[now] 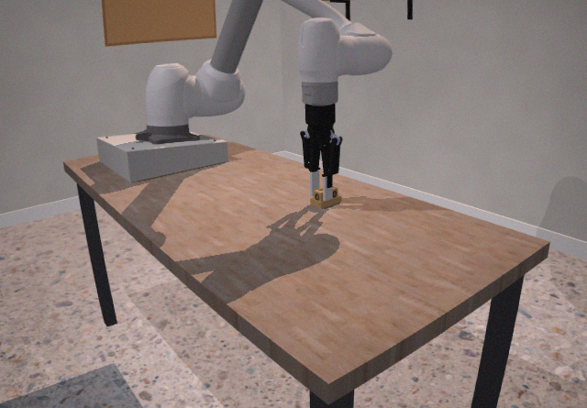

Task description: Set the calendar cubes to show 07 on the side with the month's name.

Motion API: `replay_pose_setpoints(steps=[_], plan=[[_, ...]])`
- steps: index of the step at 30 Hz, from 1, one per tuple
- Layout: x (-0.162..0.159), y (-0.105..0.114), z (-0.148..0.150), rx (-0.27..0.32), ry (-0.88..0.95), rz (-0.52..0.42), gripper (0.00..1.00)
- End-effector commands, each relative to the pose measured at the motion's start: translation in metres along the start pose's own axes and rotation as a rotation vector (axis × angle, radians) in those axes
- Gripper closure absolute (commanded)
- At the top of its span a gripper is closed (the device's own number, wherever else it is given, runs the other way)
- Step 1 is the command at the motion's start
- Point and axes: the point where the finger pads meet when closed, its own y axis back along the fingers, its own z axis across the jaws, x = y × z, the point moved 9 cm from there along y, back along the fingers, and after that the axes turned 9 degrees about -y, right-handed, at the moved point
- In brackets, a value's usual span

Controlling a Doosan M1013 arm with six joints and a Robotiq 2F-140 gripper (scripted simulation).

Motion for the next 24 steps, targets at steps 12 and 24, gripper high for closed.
replay_pose_setpoints(steps=[12,24], plan=[[0.0,0.0002,0.0,0.0,0.0,0.0,0.65],[0.0,0.0002,0.0,0.0,0.0,0.0,0.76]])
